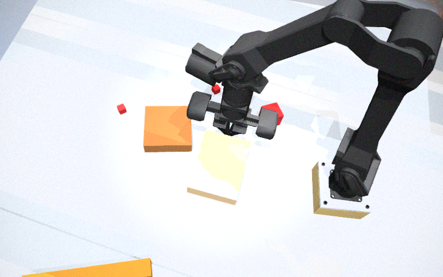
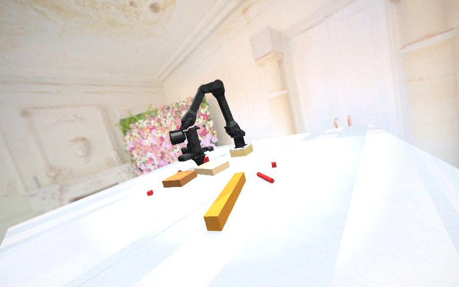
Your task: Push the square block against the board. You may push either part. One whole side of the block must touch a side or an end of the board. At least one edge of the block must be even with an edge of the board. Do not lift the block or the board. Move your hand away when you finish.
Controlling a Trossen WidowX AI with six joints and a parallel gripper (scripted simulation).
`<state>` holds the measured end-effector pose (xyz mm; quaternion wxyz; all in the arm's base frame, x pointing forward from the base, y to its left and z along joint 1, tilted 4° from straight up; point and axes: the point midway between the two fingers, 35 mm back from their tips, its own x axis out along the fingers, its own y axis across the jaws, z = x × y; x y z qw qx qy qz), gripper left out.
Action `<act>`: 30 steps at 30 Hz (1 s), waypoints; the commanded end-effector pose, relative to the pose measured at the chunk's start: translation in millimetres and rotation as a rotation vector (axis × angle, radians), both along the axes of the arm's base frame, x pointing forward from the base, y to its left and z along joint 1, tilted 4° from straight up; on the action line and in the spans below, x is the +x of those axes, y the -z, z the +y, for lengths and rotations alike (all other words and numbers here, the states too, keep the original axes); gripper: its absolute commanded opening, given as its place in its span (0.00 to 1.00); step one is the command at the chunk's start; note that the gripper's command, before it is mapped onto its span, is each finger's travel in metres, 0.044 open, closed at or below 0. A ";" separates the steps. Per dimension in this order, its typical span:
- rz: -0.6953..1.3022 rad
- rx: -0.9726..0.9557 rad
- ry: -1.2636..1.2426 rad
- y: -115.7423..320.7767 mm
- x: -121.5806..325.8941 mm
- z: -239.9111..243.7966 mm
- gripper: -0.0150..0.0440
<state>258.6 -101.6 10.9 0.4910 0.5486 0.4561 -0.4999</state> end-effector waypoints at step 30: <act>-0.001 -0.001 0.004 -0.6 3.4 25.6 0.25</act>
